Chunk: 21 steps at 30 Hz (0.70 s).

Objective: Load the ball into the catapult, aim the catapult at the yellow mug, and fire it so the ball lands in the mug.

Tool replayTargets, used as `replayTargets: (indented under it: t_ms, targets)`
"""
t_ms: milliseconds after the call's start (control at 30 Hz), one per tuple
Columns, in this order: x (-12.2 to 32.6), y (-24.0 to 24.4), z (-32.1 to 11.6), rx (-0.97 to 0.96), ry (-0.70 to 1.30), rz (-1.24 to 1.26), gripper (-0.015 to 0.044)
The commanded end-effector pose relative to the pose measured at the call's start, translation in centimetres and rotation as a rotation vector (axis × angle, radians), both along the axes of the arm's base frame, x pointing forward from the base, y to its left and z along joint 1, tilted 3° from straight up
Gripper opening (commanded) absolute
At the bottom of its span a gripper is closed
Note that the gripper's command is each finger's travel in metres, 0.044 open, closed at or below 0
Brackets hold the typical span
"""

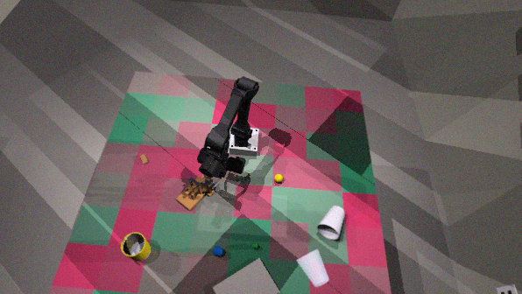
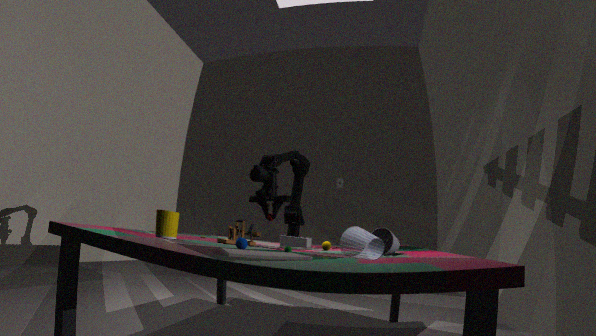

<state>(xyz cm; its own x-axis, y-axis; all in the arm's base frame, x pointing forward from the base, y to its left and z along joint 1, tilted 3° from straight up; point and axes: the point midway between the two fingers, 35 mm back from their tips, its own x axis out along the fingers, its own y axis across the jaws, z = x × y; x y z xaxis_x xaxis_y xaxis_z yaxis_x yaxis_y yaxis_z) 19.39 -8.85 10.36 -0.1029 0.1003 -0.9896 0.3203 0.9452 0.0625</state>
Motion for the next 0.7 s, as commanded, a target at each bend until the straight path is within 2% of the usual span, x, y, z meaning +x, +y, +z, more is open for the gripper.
replayTargets:
  t_ms: [0, 500, 667]
  targets:
    - [0.0, -1.4, -0.4, 0.011, 0.045, -0.076, 0.0000]
    - [-1.3, -6.7, -3.0, 0.089, 0.213, -0.355, 0.0000]
    - [-1.4, -6.9, -3.2, 0.093, 0.221, -0.367, 0.0000]
